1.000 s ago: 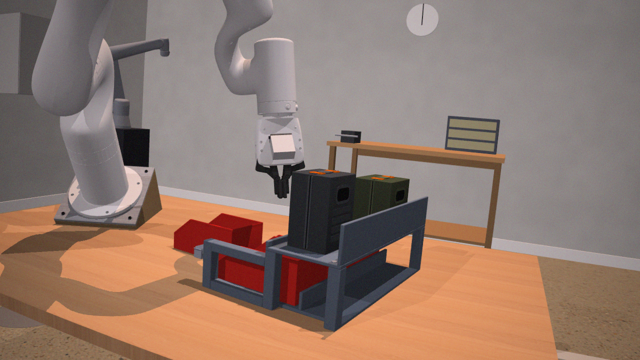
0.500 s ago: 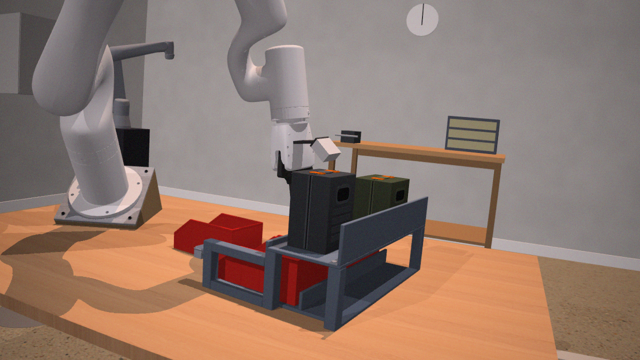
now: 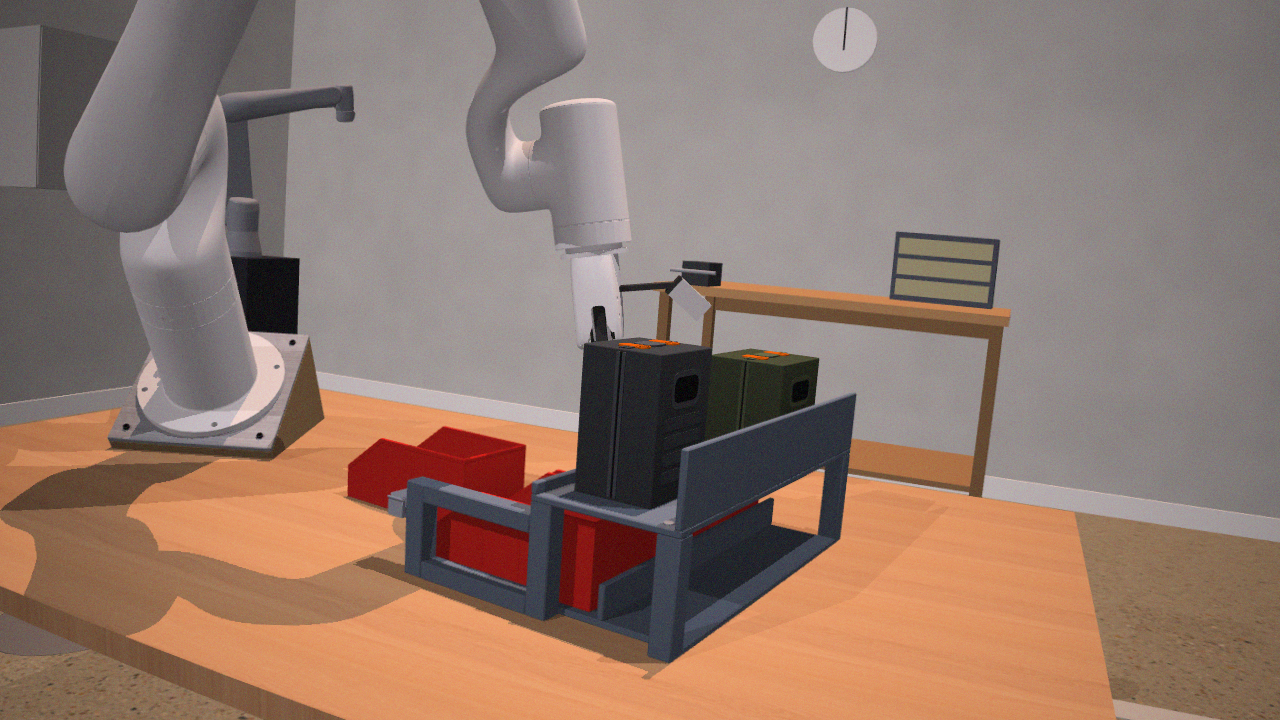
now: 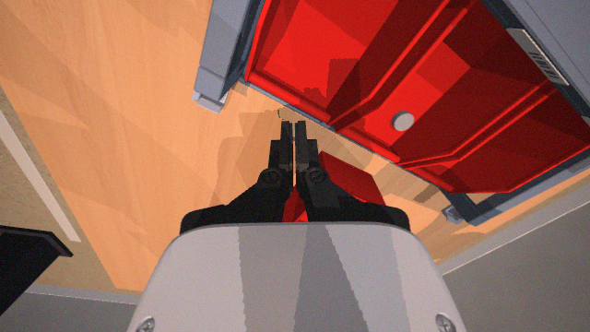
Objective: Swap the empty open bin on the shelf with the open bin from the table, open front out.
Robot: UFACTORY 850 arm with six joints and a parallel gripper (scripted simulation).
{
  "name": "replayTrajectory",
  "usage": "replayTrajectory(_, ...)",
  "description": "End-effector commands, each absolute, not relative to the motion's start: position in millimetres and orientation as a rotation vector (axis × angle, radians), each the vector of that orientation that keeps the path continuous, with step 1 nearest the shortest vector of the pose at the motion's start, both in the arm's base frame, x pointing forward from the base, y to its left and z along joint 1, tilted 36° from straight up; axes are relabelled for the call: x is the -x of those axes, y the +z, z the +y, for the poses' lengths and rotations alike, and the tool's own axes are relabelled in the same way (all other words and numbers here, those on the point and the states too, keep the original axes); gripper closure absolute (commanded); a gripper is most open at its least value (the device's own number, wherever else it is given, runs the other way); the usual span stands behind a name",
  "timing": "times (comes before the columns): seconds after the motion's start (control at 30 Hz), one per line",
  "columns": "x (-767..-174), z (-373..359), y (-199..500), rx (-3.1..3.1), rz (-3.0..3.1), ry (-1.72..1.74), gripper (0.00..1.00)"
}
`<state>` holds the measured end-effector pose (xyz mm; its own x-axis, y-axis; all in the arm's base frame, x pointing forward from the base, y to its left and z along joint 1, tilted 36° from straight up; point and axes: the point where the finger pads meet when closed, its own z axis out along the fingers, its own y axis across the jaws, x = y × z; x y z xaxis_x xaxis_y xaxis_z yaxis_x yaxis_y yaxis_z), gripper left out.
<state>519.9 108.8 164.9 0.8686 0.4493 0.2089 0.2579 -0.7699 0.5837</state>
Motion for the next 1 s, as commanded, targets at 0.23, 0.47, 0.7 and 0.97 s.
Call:
replayTrajectory(0.23,-523.4,112.0,163.2,-2.231,1.165,0.14,1.0)
replayTrajectory(0.47,-523.5,112.0,163.2,-2.07,1.426,-0.018,0.05)
replayTrajectory(0.7,-523.5,112.0,163.2,-1.934,1.619,-0.203,0.05)
replayTrajectory(0.97,-523.5,112.0,163.2,-1.934,1.619,-0.203,0.05)
